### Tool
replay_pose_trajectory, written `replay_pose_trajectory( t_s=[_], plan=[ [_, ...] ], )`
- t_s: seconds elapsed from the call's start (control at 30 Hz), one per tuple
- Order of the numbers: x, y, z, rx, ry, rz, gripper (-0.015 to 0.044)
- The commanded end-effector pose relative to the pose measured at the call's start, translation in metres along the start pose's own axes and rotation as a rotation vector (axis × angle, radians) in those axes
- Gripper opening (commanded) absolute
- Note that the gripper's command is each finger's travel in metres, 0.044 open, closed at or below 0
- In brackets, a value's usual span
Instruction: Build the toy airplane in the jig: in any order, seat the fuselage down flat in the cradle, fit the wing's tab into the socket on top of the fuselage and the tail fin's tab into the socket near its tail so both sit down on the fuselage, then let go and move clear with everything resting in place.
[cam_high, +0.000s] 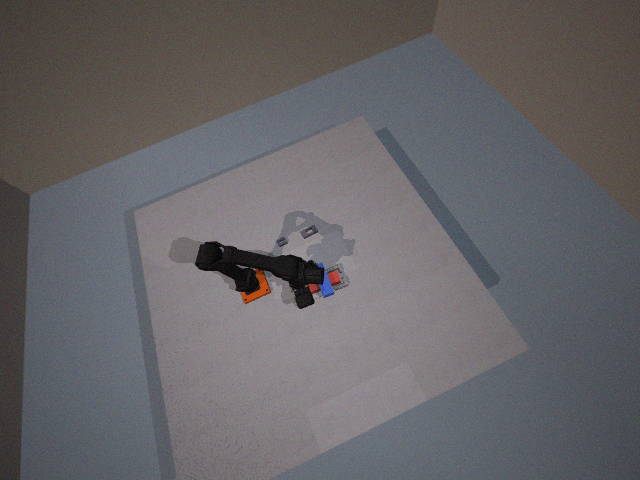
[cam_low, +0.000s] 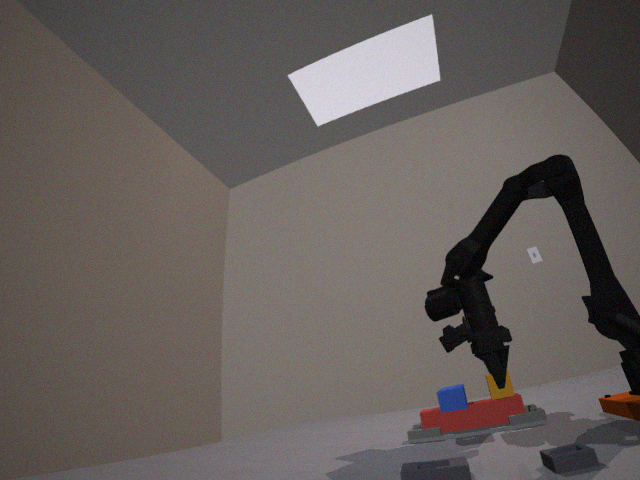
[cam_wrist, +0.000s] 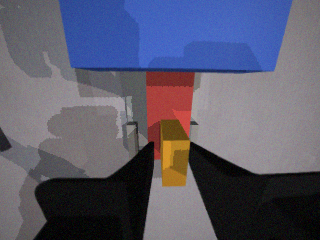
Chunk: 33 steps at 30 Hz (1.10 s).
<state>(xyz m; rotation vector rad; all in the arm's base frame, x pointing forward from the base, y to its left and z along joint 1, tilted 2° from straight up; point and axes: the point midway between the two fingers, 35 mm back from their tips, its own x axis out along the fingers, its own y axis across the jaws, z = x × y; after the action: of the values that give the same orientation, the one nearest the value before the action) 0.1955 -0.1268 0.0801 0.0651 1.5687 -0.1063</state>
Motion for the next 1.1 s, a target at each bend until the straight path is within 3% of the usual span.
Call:
replay_pose_trajectory(
  t_s=[0.0, 0.03, 0.27, 0.53, 1.07],
  plan=[
    [0.000, 0.000, 0.000, 0.000, 0.000, -0.001, 0.0236],
    [0.000, 0.000, 0.000, 0.000, 0.000, -0.001, 0.0260],
    [-0.002, 0.000, 0.000, 0.000, 0.000, -0.001, 0.0260],
    [-0.089, 0.000, 0.000, -0.004, 0.000, -0.004, 0.0260],
    [-0.091, -0.001, 0.003, -0.004, 0.000, -0.004, 0.0260]
  ],
)
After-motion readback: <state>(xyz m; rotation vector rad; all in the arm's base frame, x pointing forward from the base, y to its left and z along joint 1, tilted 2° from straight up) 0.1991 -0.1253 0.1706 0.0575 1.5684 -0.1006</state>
